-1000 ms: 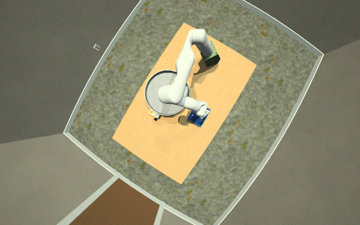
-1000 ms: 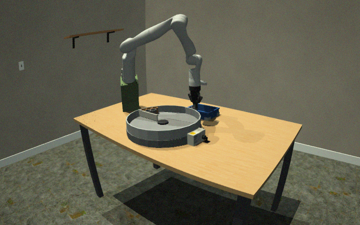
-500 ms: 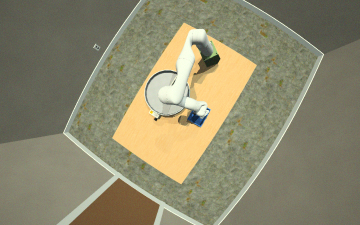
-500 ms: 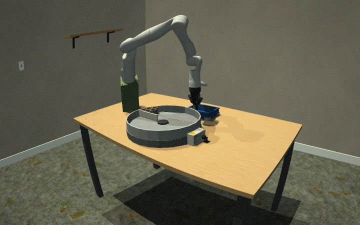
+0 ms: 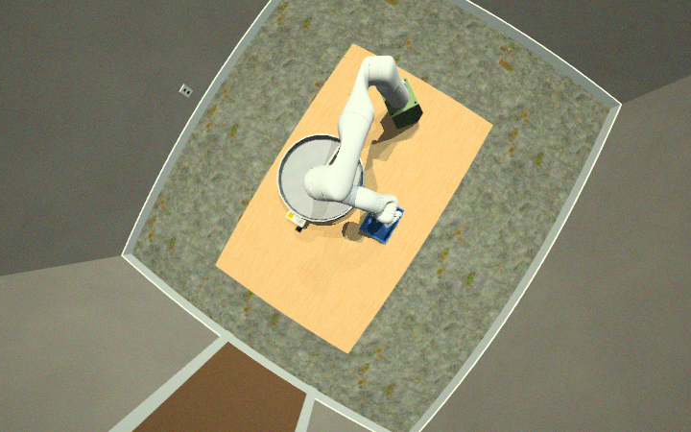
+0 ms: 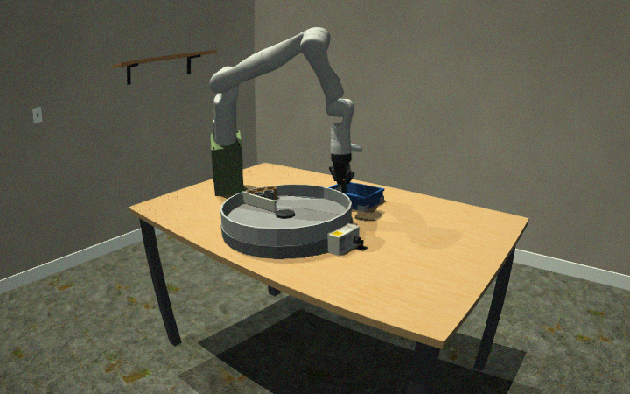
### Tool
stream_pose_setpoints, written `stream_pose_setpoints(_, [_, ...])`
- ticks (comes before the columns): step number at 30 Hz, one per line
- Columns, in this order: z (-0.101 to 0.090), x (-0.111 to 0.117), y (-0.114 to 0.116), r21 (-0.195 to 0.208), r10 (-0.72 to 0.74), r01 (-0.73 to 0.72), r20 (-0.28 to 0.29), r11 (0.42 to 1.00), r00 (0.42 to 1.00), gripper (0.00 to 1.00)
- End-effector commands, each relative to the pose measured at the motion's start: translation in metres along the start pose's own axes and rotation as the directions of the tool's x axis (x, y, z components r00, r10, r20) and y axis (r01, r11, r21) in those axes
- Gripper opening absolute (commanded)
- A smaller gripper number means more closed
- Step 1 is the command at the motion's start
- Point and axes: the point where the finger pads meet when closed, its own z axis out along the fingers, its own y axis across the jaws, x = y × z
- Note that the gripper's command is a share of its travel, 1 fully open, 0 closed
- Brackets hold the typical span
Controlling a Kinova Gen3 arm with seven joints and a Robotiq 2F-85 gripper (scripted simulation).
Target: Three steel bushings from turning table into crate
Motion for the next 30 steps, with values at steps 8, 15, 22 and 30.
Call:
stream_pose_setpoints(8, [0.0009, 0.0003, -0.0002, 0.0, 0.0, 0.0, 0.0, 1.0, 1.0, 0.0])
stream_pose_setpoints(15, [0.0009, 0.0003, -0.0001, 0.0, 0.0, 0.0, 0.0, 1.0, 1.0, 0.19])
stream_pose_setpoints(22, [0.0009, 0.0003, -0.0001, 0.0, 0.0, 0.0, 0.0, 1.0, 1.0, 0.19])
stream_pose_setpoints(30, [0.0009, 0.0003, -0.0001, 0.0, 0.0, 0.0, 0.0, 1.0, 1.0, 0.19])
